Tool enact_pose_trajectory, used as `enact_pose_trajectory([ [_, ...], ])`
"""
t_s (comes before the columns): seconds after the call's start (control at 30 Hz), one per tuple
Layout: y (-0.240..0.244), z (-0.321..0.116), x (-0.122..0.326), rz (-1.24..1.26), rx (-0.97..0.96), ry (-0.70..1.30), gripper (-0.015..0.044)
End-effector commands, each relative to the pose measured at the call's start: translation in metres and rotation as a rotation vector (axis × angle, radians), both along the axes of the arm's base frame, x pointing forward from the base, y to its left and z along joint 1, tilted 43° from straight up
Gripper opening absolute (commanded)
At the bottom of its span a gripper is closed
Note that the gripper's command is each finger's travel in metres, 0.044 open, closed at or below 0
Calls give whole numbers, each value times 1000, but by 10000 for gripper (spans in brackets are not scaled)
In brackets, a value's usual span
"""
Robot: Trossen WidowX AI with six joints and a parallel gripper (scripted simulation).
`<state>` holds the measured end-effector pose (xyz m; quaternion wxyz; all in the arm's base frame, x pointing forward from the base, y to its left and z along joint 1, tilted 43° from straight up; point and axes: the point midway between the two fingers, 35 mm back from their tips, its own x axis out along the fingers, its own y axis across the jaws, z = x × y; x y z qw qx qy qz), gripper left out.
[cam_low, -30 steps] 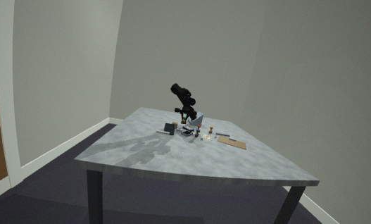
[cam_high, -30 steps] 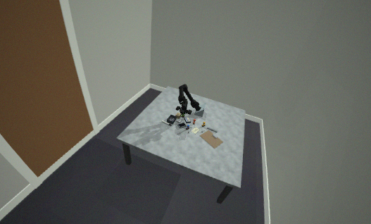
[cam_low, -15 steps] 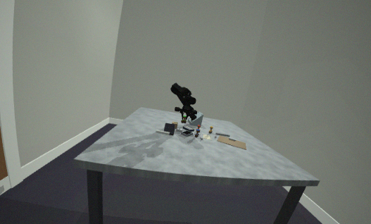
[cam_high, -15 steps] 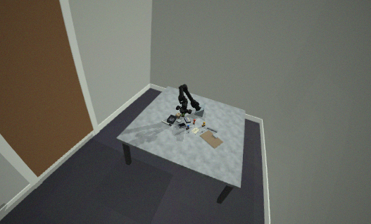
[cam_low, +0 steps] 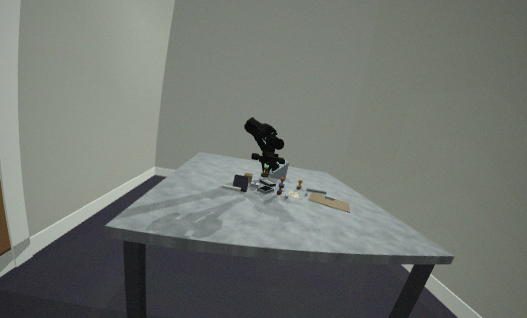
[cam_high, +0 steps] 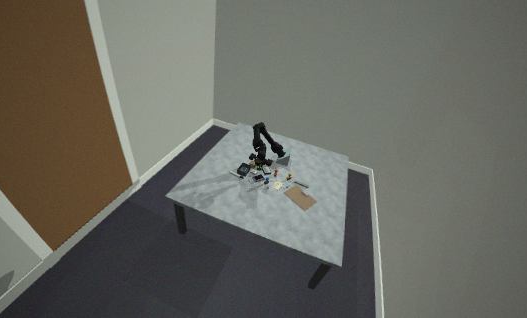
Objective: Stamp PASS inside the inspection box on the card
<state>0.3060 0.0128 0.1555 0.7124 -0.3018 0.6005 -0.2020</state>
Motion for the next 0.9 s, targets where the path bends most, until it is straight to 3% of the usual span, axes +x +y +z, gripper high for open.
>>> enact_pose_trajectory([
  [0.0, 9, -6, 16, -4, 2, 4, 0],
  [0.87, 8, -18, 33, -4, 4, 3, 0],
])
